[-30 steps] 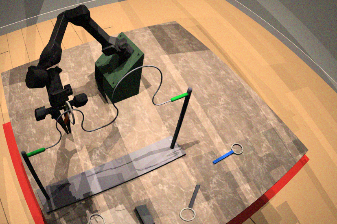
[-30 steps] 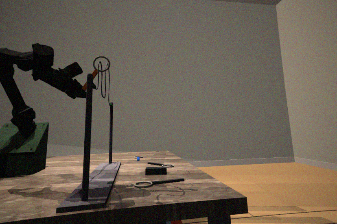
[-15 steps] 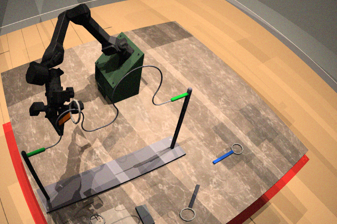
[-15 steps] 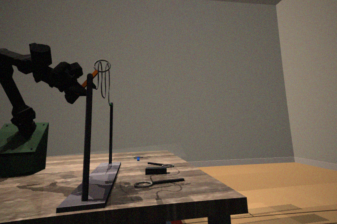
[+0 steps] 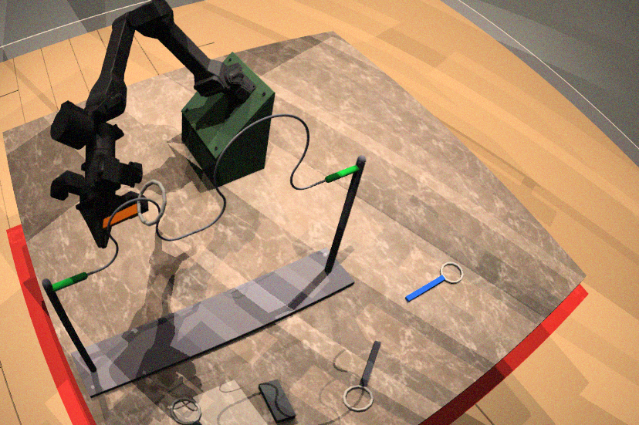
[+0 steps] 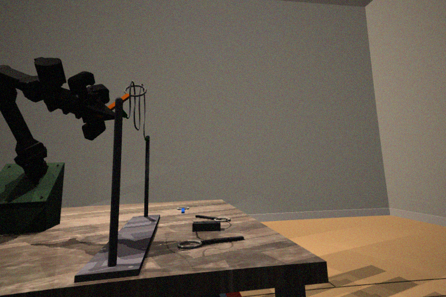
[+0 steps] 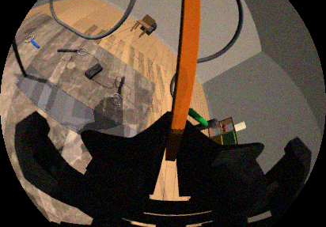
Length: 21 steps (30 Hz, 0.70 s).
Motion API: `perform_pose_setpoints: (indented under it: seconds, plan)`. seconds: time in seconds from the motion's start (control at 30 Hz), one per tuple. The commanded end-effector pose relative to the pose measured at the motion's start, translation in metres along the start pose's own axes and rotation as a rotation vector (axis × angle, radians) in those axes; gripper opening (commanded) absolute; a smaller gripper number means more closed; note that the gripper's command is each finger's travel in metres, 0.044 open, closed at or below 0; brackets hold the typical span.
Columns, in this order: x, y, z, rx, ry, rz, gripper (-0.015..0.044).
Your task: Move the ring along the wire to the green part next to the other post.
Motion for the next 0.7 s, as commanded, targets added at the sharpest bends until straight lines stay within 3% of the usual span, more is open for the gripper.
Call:
perform_pose_setpoints:
  seconds: [0.0, 0.67]
  plan:
    - [-0.001, -0.006, -0.003, 0.055, -0.004, -0.083, -0.0150]
    - [-0.006, -0.022, -0.005, 0.274, -0.029, -0.479, -0.0150]
Point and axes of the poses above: the point midway between the two fingers, 35 mm back from their tips, its own z axis out along the fingers, its own y axis across the jaws, x = y × z, the point moved 7 cm from there along -z, back along the fingers, and after that the axes turned 4 degrees about z, right-handed, at the moved point
